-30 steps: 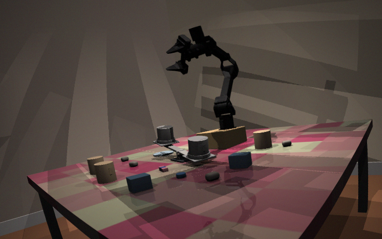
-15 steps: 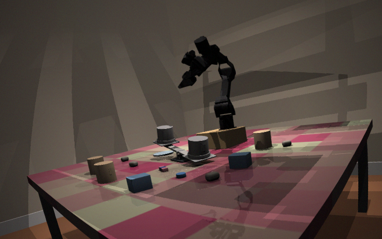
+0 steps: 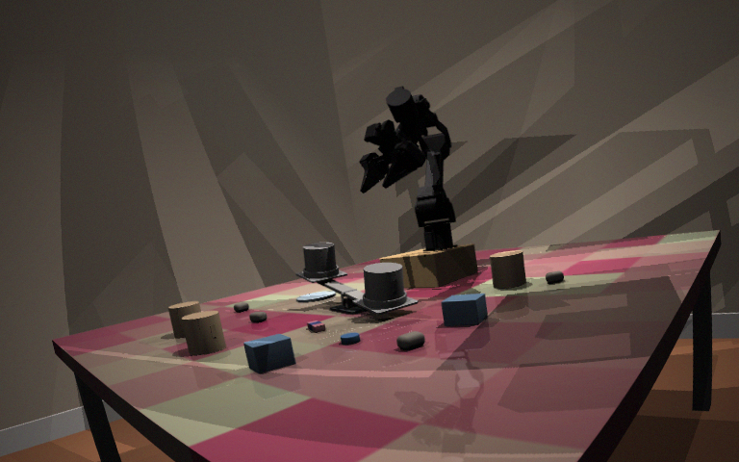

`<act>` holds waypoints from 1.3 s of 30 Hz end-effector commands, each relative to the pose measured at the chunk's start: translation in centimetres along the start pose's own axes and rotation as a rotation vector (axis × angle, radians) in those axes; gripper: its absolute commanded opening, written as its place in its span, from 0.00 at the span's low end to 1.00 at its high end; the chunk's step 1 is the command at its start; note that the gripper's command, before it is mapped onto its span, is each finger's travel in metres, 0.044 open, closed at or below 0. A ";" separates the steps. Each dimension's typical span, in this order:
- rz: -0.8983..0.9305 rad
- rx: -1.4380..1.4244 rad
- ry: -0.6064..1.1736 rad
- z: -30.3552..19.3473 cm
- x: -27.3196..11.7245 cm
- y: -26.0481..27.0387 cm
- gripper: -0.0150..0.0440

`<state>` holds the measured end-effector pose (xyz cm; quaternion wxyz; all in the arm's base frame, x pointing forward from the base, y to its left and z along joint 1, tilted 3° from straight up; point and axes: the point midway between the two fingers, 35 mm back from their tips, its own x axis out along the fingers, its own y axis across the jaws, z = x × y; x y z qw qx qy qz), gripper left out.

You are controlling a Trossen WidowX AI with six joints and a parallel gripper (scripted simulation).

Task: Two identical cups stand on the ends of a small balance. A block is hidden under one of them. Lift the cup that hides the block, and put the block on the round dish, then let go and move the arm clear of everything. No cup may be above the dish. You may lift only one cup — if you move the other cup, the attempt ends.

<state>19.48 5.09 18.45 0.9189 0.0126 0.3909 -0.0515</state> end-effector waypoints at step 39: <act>0.322 -1.141 0.491 2.6 9.7 10.6 1.00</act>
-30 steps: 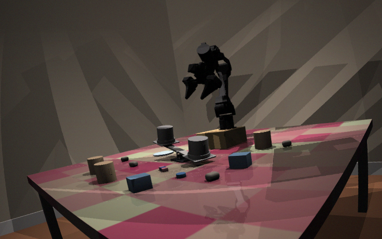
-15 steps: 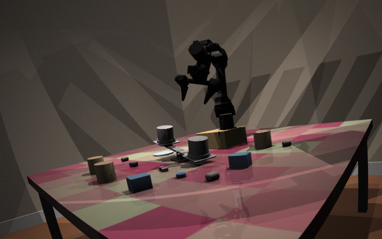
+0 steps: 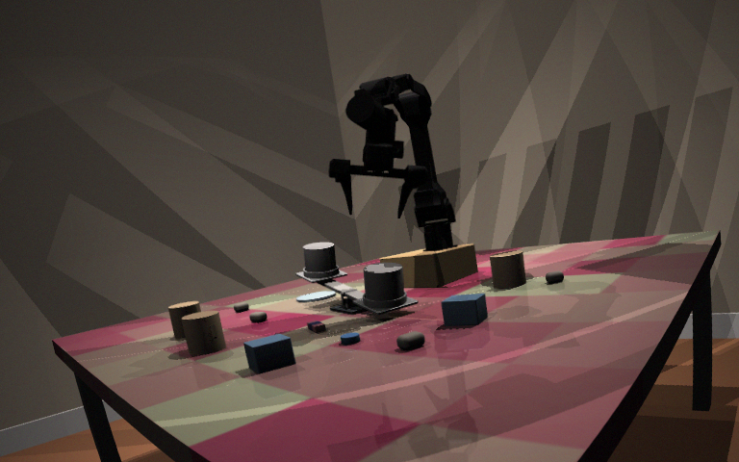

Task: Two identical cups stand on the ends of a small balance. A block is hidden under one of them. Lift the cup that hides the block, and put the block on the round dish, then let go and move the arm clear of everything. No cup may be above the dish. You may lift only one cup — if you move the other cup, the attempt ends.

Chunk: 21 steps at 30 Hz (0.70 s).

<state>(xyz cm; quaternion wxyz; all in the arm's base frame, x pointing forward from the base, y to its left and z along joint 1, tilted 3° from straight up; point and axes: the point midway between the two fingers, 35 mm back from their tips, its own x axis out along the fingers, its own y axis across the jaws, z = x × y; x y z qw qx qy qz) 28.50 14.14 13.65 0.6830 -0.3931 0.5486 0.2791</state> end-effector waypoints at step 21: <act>0.256 -0.474 0.046 4.2 6.9 0.1 1.00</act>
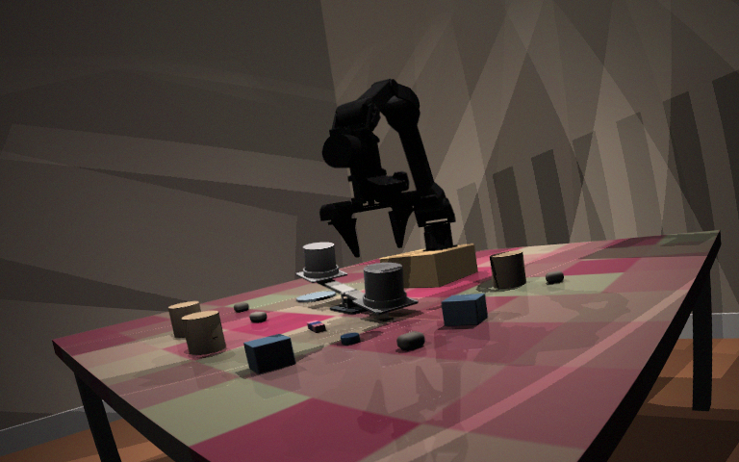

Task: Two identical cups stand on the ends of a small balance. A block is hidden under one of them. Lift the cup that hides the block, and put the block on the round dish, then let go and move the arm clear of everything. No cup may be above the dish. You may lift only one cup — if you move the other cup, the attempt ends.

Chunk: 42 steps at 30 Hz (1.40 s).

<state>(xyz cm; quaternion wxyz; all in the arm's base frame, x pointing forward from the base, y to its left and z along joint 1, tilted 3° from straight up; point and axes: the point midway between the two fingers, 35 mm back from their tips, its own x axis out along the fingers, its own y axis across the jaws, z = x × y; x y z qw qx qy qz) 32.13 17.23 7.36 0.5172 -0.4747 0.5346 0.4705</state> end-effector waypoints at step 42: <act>-0.003 -0.010 -0.011 0.3 6.9 -0.2 1.00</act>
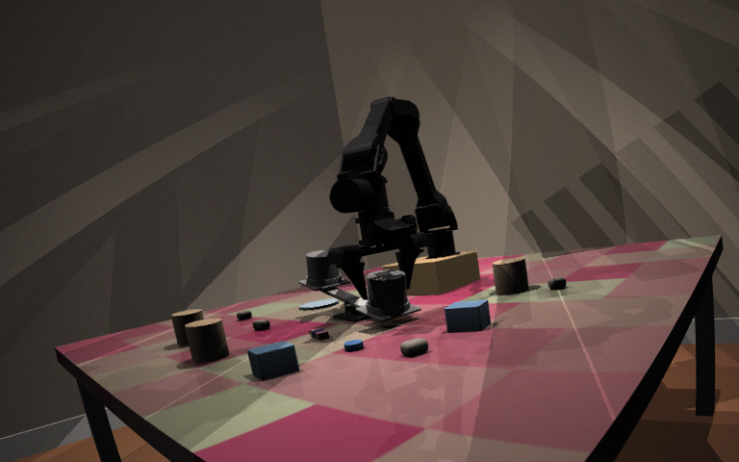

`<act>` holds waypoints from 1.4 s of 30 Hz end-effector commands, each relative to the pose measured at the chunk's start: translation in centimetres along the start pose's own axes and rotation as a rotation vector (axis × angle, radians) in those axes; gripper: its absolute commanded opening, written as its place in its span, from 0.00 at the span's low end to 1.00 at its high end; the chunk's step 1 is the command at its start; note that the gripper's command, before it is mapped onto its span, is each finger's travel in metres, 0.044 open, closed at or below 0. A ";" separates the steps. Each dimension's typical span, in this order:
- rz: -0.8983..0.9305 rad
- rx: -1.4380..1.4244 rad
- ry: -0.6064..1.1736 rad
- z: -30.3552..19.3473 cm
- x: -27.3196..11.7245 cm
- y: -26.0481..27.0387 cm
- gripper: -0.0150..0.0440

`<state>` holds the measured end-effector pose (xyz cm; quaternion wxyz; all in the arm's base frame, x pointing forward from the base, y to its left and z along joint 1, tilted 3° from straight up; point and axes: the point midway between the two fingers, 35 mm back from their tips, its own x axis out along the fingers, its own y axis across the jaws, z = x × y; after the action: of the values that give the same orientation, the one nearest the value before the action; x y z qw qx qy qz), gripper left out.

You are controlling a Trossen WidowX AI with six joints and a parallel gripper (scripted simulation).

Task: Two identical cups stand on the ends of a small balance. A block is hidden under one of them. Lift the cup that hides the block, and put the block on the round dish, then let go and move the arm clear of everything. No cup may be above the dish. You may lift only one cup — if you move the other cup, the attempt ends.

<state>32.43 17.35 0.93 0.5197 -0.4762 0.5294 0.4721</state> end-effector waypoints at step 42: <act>0.004 -0.004 -0.003 0.2 -2.0 -0.3 0.25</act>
<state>32.43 17.36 2.27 0.5144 -0.4744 0.5345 0.4740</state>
